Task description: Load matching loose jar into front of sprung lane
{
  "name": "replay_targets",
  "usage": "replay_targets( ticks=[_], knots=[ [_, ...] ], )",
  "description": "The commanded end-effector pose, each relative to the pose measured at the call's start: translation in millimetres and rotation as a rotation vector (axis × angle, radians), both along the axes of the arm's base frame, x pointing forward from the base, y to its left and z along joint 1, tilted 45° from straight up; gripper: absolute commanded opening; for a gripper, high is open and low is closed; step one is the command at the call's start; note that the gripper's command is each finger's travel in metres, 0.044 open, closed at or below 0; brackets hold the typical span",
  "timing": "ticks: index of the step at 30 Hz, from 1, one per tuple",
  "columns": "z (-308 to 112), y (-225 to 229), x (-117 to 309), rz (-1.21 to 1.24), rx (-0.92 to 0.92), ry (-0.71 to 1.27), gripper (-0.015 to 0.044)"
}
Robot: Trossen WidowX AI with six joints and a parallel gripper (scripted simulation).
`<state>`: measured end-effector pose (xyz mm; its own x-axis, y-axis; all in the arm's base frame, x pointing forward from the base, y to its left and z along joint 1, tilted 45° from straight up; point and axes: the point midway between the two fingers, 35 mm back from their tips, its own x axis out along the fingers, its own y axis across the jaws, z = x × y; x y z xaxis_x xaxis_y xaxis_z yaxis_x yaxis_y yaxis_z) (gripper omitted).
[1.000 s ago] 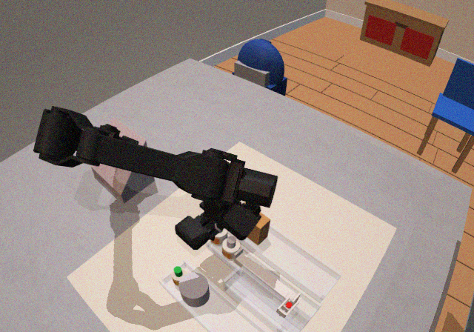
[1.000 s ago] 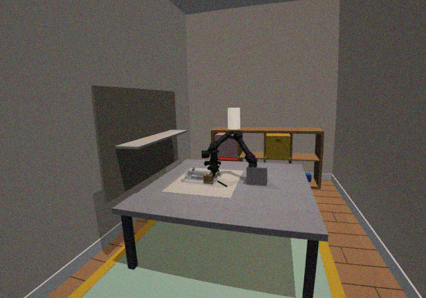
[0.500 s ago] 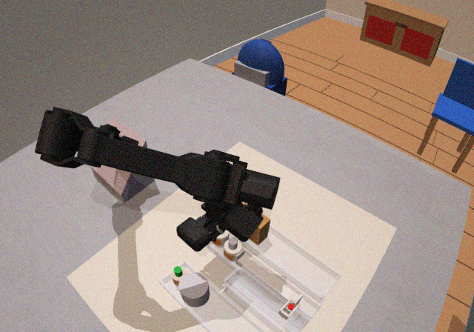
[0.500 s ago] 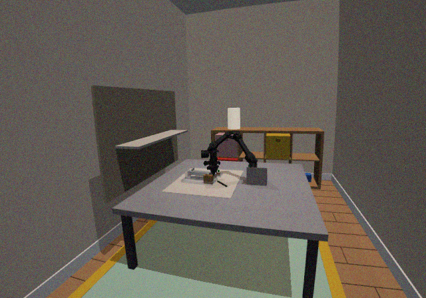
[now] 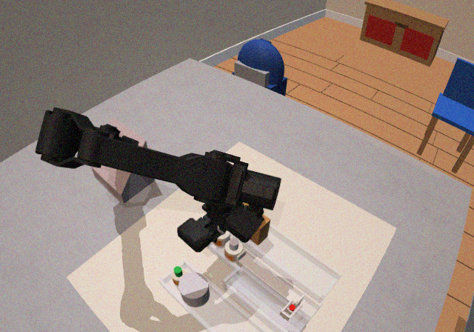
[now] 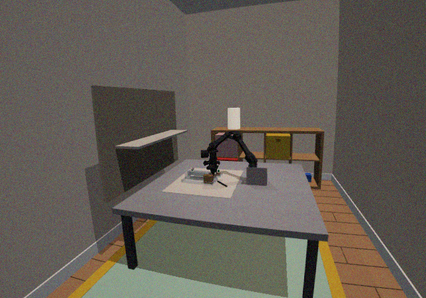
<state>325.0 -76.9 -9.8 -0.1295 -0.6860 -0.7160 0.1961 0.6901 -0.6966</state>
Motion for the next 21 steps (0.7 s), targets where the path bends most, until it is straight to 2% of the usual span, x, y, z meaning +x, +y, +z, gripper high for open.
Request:
replay_targets(
  ticks=[1, 21],
  knots=[
    [3.3, -1.1, 6.7, 0.007, -0.012, -0.021, 0.0],
    [2.0, -2.4, 6.5, 0.007, -0.012, -0.021, 0.0]
  ],
)
